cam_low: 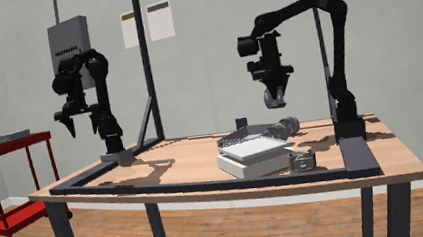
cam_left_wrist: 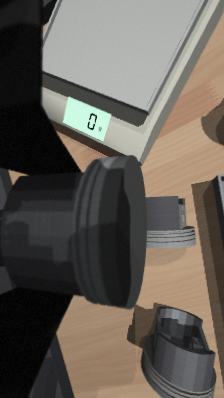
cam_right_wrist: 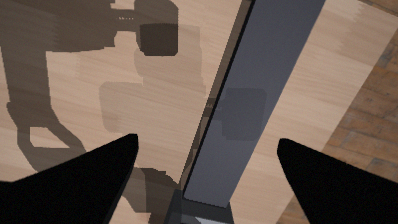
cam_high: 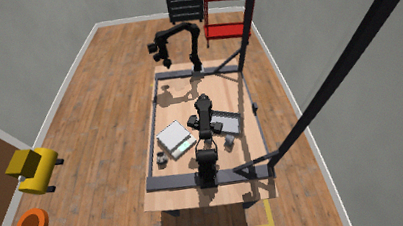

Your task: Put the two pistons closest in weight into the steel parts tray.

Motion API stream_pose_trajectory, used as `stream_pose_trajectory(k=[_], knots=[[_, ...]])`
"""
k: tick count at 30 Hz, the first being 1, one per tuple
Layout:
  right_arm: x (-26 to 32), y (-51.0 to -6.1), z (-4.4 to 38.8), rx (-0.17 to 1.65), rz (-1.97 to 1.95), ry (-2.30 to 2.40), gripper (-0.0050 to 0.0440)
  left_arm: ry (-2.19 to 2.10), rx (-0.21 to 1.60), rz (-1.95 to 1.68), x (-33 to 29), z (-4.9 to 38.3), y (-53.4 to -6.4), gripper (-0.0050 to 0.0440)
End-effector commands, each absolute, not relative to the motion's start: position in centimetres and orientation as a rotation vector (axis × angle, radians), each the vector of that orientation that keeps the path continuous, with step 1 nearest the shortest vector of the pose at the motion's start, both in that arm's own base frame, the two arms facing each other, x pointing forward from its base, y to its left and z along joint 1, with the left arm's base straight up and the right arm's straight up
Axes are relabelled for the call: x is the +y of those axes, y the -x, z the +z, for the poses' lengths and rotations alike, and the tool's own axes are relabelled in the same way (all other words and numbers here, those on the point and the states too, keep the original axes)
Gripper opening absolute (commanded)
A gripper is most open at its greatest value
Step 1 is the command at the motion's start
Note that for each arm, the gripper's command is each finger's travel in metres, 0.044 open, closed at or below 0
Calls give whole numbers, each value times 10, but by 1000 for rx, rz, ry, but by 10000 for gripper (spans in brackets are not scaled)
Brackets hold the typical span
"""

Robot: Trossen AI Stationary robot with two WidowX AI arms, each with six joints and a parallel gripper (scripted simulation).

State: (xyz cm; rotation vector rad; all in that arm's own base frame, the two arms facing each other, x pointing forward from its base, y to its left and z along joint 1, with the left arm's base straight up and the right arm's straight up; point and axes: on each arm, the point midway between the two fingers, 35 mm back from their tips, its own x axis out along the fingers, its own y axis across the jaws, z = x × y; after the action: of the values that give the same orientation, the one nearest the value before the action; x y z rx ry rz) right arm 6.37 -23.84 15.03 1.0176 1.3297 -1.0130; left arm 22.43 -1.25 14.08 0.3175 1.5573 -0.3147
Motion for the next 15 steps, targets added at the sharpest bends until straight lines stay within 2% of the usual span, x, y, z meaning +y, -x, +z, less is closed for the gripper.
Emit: stream_pose_trajectory(k=[1, 15], knots=[[-243, -65, 159, 1302, -1024, -1000, 400, -379, 1497, -353, -26, 153, -226, 158], [-243, -65, 159, 1302, -1024, -1000, 400, -665, 1436, -648, -97, 151, -221, 158]])
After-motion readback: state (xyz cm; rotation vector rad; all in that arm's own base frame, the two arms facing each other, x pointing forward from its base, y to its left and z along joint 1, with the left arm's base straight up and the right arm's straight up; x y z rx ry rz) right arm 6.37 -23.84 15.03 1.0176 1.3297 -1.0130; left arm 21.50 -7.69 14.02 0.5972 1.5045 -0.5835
